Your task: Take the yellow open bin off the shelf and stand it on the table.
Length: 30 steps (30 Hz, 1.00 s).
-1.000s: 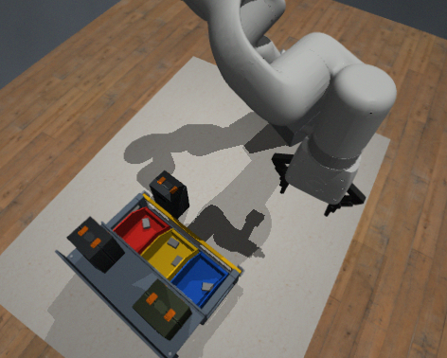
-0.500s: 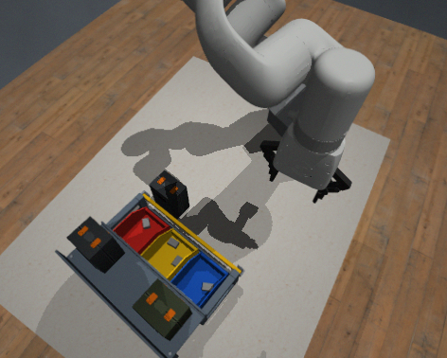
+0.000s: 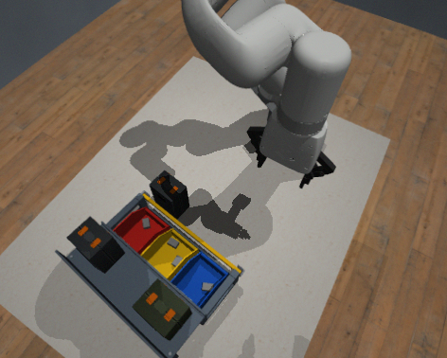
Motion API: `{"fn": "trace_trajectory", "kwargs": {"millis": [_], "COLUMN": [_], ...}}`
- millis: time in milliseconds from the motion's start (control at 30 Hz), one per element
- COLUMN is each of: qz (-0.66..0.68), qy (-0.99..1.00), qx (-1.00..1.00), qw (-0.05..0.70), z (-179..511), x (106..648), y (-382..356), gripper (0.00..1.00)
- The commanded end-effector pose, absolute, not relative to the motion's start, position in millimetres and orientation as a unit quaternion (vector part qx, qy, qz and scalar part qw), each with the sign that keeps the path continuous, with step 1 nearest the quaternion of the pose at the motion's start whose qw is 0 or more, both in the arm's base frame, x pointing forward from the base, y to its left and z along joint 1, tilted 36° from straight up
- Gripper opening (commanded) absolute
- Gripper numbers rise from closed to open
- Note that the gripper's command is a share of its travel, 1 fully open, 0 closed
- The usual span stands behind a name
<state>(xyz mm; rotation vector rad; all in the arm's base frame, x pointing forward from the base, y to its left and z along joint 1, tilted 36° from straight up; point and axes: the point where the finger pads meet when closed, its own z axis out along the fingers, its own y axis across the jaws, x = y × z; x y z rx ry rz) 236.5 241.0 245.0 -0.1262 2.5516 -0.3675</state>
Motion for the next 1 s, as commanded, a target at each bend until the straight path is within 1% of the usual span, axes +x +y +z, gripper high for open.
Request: {"fn": "trace_trajectory", "kwargs": {"millis": [0,67,467,633,967], "qz": [-0.135,-0.135,-0.135,-0.135,-0.135], "qy": [0.95,0.95,0.95,0.95,0.95], "qx": [-0.047,-0.047,-0.047,-0.046,-0.046], "qw": [0.277,0.277,0.277,0.277,0.277], "z": [248.2,249.5,249.5,252.7,252.7], "x": [226.8,220.0,220.0,203.0,203.0], "y": [214.9,196.2,196.2,149.4,149.4], "gripper": [1.0,1.0,1.0,1.0,1.0]}}
